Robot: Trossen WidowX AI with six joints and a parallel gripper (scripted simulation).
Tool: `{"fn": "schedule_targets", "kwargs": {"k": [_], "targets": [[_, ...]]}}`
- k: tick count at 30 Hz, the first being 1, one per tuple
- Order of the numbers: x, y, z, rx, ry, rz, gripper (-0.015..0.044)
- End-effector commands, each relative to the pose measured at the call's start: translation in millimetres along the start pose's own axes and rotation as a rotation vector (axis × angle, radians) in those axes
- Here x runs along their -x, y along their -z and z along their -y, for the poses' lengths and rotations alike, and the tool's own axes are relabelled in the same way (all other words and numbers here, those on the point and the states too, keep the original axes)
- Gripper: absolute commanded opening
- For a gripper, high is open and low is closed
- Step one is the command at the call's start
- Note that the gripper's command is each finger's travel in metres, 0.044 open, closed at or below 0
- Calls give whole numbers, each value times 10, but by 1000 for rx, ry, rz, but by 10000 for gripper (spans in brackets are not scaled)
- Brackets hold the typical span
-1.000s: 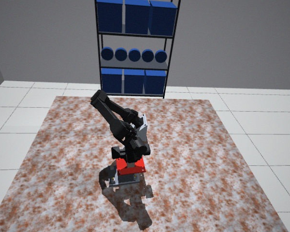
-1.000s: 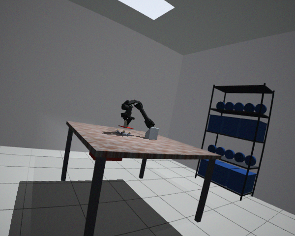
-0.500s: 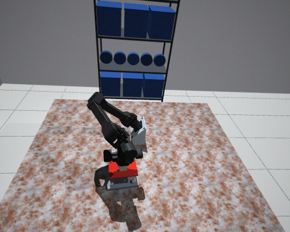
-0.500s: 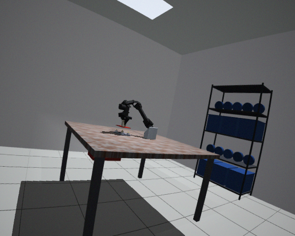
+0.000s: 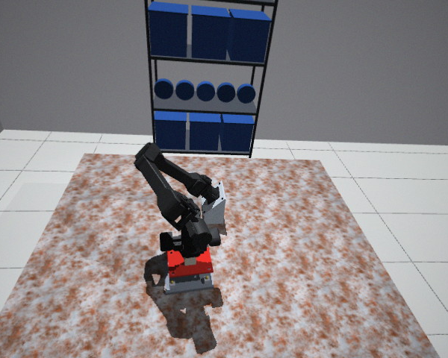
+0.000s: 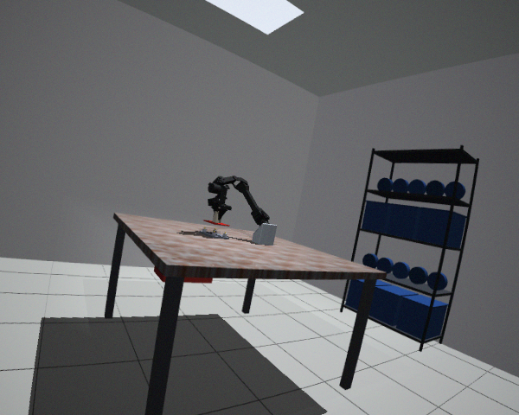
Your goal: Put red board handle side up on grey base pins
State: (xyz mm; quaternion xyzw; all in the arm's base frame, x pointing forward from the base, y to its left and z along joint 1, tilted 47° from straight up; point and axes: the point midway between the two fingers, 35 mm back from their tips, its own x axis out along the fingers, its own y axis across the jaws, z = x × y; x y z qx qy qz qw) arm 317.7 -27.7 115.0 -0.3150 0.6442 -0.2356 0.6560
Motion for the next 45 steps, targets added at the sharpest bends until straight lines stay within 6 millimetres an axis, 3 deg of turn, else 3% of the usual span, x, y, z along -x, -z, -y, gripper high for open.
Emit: {"fn": "schedule_targets", "kwargs": {"k": [1, 34, 45], "targets": [[-39, 17, 15, 9, 1, -1, 0], [-326, 40, 38, 18, 2, -1, 0], [-296, 25, 43, 10, -3, 2, 0]]}}
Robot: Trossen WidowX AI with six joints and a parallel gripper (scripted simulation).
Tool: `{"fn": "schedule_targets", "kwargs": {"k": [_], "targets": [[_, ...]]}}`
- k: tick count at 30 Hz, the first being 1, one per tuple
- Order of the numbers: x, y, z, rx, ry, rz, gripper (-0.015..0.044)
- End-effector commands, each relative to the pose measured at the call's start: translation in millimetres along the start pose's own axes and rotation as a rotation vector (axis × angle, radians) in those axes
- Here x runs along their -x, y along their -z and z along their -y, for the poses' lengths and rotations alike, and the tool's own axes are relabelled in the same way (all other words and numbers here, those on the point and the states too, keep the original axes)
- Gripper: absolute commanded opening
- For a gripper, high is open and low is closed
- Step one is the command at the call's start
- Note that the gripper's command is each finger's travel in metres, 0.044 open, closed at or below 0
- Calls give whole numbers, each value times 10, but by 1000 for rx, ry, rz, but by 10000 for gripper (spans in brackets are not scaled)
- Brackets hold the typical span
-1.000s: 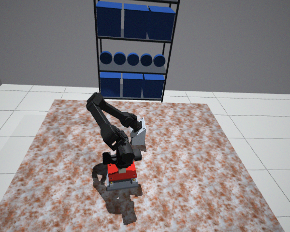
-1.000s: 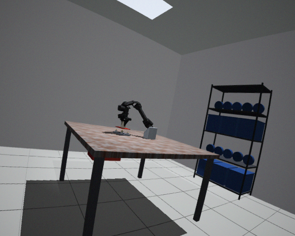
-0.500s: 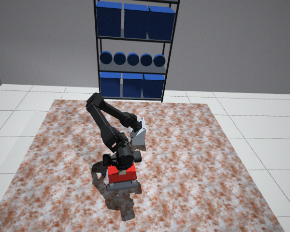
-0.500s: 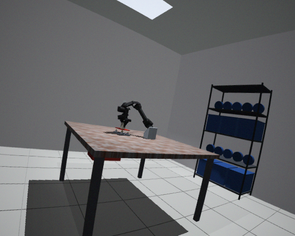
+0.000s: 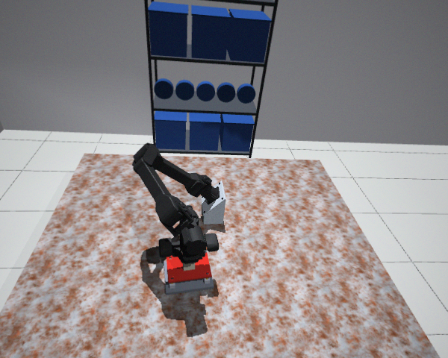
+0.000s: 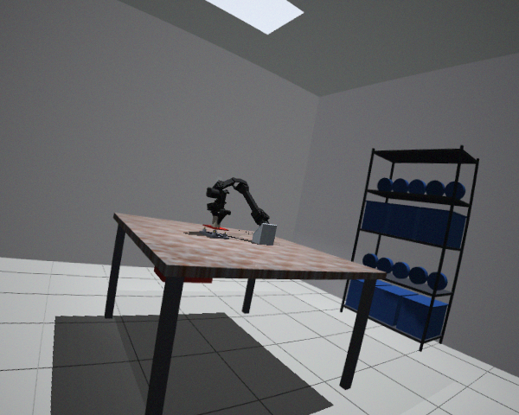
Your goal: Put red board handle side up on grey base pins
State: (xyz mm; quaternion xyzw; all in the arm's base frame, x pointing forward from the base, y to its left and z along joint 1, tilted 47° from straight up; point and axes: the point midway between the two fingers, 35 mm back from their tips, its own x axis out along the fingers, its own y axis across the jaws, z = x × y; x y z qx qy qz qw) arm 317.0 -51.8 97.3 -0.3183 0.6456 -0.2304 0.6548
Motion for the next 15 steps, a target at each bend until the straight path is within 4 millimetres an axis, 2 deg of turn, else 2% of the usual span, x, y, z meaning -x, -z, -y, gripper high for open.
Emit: {"fn": "schedule_targets", "kwargs": {"k": [1, 15], "targets": [[-6, -4, 5, -2, 0, 0, 0], [-67, 15, -3, 6, 0, 0, 0]]}}
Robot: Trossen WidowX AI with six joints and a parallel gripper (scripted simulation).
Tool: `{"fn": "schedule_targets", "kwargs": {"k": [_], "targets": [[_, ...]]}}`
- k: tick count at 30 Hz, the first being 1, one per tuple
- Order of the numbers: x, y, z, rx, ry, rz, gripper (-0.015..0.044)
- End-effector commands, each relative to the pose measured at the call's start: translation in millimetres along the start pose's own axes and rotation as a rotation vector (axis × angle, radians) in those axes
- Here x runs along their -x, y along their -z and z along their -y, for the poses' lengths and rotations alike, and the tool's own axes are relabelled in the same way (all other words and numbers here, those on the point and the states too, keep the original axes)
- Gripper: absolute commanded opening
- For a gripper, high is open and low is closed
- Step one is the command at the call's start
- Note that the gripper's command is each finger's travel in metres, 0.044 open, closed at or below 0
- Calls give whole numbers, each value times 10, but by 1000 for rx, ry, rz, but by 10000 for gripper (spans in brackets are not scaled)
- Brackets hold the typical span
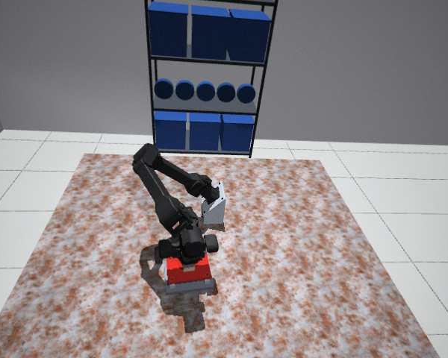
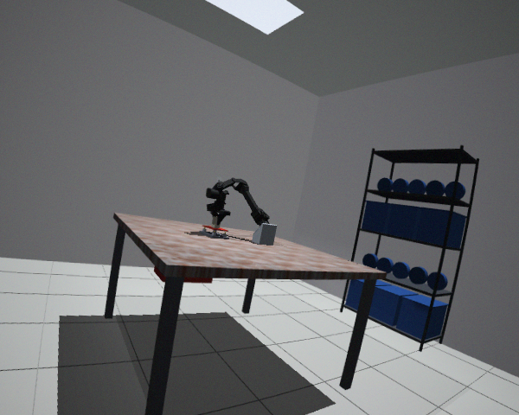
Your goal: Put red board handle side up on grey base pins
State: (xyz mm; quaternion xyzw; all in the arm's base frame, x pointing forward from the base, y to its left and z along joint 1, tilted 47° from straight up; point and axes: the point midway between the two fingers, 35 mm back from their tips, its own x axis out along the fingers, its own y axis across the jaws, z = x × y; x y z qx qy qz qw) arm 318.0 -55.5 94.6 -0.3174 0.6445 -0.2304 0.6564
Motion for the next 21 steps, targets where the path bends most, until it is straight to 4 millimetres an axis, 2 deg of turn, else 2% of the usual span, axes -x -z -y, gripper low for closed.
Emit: {"fn": "schedule_targets", "kwargs": {"k": [1, 16, 21], "targets": [[-25, 24, -10, 9, 2, -3, 0], [-83, 4, 1, 4, 2, -3, 0], [-64, 5, -1, 1, -1, -2, 131]]}}
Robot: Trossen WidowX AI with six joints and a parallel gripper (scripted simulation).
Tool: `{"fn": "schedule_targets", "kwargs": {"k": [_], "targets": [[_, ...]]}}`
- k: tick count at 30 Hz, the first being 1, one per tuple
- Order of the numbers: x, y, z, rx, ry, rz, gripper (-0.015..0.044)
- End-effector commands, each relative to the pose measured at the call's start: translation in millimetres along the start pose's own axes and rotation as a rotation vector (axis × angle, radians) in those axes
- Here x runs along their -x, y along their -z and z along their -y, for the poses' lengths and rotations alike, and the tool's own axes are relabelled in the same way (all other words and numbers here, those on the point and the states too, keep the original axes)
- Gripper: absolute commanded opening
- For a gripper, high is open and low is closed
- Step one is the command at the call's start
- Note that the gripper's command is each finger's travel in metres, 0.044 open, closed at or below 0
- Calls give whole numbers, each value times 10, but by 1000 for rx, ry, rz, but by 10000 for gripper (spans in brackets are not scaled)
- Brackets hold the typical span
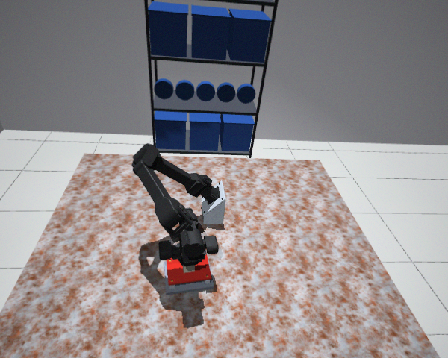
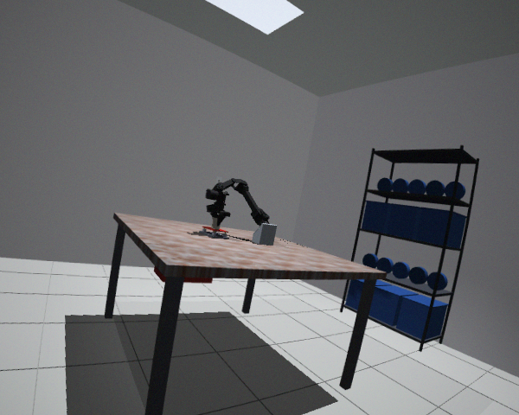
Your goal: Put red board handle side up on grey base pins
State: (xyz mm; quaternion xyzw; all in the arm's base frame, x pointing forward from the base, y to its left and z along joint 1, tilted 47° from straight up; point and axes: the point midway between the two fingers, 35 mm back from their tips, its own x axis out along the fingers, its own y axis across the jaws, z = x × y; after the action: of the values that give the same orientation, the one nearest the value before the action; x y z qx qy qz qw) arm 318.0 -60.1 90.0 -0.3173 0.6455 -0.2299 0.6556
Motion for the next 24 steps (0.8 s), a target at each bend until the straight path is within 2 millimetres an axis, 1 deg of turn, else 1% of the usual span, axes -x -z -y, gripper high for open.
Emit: {"fn": "schedule_targets", "kwargs": {"k": [1, 10, 12, 19, 23, 24], "targets": [[1, 1, 0, -1, 0, 0, 157], [1, 1, 0, -1, 0, 0, 394], [33, -2, -2, 0, -1, 0, 440], [366, -5, -12, 1, -3, 0, 440], [421, -3, -12, 1, -3, 0, 440], [489, -2, -14, 2, -2, 0, 440]]}}
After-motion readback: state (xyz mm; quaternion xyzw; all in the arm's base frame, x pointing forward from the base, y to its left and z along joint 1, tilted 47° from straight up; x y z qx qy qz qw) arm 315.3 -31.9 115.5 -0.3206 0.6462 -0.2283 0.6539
